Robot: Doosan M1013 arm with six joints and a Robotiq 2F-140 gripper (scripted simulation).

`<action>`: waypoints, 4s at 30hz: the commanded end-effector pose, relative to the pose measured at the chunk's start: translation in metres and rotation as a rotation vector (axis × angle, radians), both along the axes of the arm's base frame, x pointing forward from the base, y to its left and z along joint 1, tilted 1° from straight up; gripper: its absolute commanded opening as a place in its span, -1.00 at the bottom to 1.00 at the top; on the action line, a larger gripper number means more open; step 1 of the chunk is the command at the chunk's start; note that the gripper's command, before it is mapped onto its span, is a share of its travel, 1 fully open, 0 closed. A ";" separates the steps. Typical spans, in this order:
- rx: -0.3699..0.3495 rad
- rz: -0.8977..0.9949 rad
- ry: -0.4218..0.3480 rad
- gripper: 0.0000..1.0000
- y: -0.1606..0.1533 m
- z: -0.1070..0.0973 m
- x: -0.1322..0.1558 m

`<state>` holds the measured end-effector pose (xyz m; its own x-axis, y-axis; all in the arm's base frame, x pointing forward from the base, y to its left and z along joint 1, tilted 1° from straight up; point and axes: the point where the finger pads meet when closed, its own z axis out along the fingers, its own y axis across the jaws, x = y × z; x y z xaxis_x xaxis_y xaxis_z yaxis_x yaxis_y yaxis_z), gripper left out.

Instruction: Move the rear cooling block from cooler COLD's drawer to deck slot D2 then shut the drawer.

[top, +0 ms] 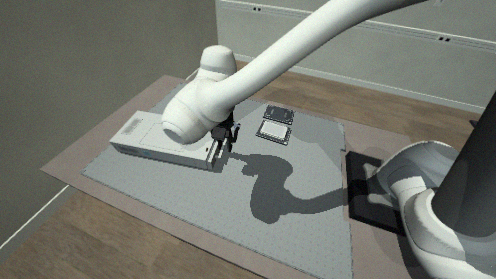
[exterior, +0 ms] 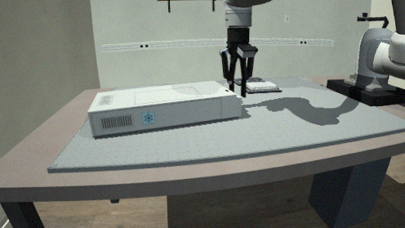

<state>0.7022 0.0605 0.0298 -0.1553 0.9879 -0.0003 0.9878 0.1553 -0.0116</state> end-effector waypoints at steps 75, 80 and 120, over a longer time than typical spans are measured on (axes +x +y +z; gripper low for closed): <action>0.003 0.000 0.000 -0.32 -0.002 0.000 -0.020; 0.003 0.000 0.000 -0.32 -0.002 0.000 -0.022; 0.001 0.000 -0.001 -0.32 -0.003 0.000 -0.030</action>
<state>0.6720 0.0581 0.0294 -0.1567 0.9877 -0.0002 0.9876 0.1567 -0.0119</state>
